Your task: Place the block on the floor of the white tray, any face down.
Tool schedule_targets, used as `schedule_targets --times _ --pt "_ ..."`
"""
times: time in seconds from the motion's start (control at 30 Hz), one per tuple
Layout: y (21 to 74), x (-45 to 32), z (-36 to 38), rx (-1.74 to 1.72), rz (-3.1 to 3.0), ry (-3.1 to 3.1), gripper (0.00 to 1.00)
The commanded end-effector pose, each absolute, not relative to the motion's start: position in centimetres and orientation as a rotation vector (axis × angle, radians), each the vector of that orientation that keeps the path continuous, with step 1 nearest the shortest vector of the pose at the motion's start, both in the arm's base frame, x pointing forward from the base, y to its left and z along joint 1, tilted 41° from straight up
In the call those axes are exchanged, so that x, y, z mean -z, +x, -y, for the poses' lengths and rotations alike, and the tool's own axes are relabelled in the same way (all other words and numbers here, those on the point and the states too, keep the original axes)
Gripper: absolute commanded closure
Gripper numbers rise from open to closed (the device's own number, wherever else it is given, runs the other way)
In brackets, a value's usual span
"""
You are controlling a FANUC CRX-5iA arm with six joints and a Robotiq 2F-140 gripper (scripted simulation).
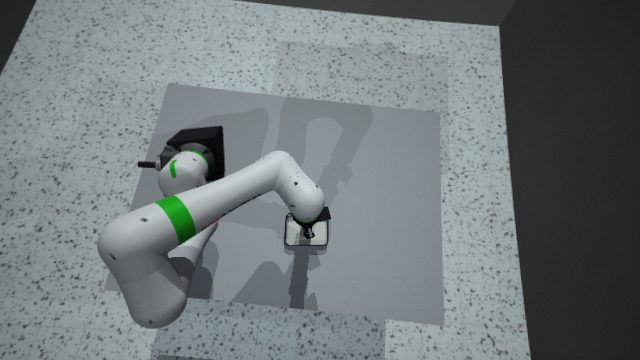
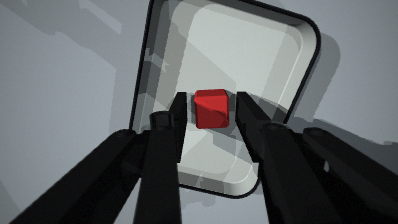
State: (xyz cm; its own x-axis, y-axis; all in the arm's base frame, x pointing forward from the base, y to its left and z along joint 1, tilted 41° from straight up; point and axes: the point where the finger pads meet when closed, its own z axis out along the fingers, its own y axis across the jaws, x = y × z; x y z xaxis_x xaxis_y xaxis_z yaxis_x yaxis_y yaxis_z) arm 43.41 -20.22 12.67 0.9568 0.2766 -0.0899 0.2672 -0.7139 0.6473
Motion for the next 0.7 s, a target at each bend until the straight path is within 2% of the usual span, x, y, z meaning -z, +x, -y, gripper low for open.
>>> schedule_targets --times 0.0,0.67 --pt "43.47 -12.72 20.19 -0.019 -0.381 2.399 0.64" --pt "43.45 -12.86 20.07 -0.019 -0.381 2.399 0.64"
